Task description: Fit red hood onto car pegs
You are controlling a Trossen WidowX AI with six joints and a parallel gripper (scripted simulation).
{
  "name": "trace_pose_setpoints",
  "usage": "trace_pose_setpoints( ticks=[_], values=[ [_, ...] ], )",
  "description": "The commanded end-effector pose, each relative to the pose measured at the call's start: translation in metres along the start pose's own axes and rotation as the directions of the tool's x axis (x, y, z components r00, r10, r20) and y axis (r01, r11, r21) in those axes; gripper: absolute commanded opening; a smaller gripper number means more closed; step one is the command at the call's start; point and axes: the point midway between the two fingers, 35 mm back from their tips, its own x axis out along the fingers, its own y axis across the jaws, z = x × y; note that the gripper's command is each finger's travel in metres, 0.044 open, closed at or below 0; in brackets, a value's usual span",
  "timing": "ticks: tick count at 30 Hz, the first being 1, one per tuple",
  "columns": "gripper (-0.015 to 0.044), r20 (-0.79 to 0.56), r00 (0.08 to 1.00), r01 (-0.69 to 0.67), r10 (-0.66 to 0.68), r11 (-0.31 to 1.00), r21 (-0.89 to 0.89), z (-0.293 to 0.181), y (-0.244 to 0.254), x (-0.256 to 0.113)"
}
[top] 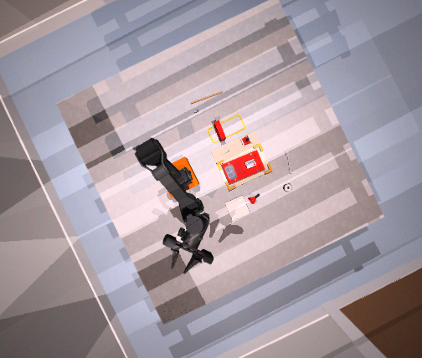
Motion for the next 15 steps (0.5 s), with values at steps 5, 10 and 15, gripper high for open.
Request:
trace_pose_setpoints(
  ticks=[5, 10, 15],
  values=[
    [0.0089, 0.015, 0.986, 0.166, -0.168, 0.946, -0.277, -0.001, -0.045, -0.014],
    [0.0, 0.049, 0.916, 0.338, -0.397, 0.701, -0.628, 0.0, -0.106, -0.046],
    [0.0, 0.098, 0.798, 0.356, -0.594, 0.335, -0.872, 0.004, -0.158, -0.092]
  ],
)
